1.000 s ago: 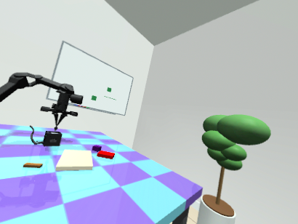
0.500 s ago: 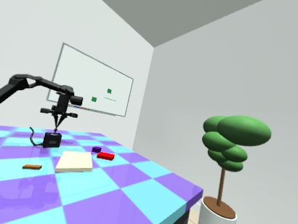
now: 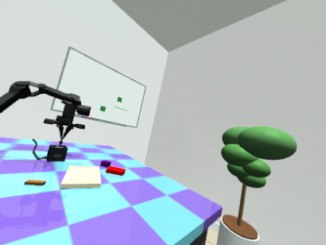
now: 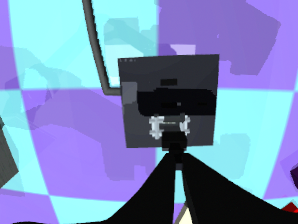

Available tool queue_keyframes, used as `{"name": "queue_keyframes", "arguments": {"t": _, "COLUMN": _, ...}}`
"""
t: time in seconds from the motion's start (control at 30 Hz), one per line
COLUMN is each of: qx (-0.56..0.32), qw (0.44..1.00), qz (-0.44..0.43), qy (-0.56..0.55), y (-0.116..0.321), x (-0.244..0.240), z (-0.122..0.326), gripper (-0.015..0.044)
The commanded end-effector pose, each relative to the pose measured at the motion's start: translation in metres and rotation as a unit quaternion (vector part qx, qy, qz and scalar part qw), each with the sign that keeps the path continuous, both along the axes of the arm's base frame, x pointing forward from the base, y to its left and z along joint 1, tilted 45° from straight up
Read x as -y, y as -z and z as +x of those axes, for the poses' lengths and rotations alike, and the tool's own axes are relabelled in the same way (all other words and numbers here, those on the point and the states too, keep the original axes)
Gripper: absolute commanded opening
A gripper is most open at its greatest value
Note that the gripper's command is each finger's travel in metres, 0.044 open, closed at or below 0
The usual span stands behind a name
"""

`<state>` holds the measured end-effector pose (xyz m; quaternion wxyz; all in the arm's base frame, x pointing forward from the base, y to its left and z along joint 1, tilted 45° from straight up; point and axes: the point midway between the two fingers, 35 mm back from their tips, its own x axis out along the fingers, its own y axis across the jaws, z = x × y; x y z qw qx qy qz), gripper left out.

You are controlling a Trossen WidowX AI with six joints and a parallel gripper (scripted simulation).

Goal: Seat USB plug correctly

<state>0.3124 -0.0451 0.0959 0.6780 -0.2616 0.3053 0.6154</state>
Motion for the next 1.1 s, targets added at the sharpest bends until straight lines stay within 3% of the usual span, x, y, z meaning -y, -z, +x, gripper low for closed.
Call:
{"name": "queue_keyframes", "arguments": {"t": 0.0, "qx": 0.003, "qw": 1.0, "qz": -0.003, "qy": -0.004, "y": 0.0008, "x": -0.0001, "z": -0.0009, "gripper": 0.0}}
{"name": "queue_keyframes", "arguments": {"t": 1.07, "qx": 0.006, "qw": 1.0, "qz": -0.007, "qy": -0.008, "y": 0.0039, "x": -0.0024, "z": -0.0006, "gripper": 0.0}}
